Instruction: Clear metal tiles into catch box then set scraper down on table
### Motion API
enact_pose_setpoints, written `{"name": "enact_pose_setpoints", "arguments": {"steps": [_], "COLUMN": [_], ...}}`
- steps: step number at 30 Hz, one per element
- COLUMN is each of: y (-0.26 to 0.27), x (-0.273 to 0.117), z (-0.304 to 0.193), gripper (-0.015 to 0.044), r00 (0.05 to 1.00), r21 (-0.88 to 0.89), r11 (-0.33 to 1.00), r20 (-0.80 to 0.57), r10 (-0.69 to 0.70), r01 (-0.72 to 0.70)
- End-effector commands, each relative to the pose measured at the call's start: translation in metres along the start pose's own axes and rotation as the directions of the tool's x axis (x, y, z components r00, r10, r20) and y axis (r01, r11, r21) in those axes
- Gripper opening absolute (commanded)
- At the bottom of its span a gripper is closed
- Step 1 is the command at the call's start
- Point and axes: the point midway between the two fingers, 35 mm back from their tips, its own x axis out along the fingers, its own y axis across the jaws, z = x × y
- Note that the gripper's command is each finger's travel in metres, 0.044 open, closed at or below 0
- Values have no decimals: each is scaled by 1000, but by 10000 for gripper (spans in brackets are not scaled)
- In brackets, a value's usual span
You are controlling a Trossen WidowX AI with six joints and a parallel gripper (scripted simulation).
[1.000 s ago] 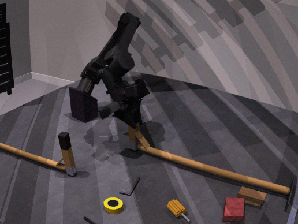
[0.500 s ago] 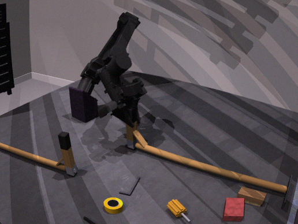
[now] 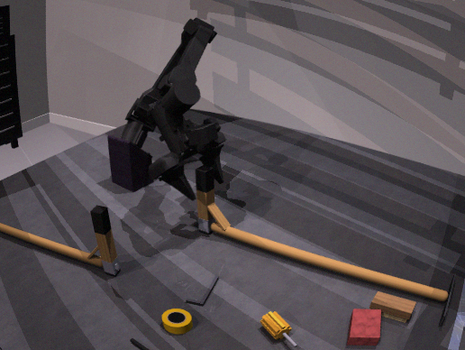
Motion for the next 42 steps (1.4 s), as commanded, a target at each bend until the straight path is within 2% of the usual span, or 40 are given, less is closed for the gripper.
{"name": "enact_pose_setpoints", "arguments": {"steps": [1, 18, 29, 42], "y": [0, 3, -5, -7], "x": [-12, -49, -95, -165], "z": [3, 2, 46, 86], "gripper": [440, 440, 440, 440], "r00": [1000, 1000, 972, 887], "r21": [-9, -7, 29, 30], "r11": [1000, 1000, 1000, 999], "r20": [8, 16, 237, 462], "r10": [1, 5, 4, 12], "r01": [0, -5, -11, -29]}}
